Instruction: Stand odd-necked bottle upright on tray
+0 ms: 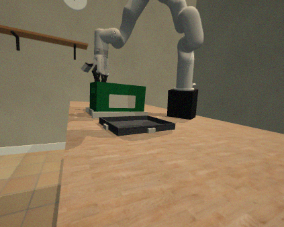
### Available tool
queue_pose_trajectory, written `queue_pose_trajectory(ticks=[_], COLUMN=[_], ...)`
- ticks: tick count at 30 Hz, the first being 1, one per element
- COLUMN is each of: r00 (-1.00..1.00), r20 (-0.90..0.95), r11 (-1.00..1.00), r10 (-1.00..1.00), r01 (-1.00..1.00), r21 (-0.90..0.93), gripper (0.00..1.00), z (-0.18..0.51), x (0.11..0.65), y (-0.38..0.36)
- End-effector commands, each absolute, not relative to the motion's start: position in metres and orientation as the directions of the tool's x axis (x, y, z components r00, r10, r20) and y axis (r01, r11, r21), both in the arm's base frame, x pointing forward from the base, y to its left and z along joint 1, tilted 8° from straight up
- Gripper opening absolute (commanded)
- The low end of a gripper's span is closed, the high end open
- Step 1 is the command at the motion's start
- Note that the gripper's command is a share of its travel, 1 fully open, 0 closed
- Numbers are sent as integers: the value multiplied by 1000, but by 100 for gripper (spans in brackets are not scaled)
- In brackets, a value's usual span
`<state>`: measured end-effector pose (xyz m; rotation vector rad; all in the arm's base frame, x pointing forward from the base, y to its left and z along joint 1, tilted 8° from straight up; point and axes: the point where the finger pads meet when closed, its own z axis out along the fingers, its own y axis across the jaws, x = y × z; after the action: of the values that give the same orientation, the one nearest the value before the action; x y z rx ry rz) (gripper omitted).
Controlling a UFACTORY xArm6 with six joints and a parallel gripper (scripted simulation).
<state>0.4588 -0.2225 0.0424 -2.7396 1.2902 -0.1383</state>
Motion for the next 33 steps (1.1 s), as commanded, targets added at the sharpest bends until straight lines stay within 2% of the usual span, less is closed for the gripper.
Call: queue_pose_trajectory(ticks=[1,18,31,32,33], r00=[634,634,634,634,634], r20=[40,40,40,40,40], r11=[-633,-633,-633,-633,-633], r10=[-772,-772,-772,-772,-772], r01=[-762,-762,-762,-762,-762], r21=[-140,-140,-140,-140,-140], gripper=[65,65,65,0,0], z=[61,106,114,114,114], x=[458,452,451,451,451], y=[-224,-227,-227,-227,-227])
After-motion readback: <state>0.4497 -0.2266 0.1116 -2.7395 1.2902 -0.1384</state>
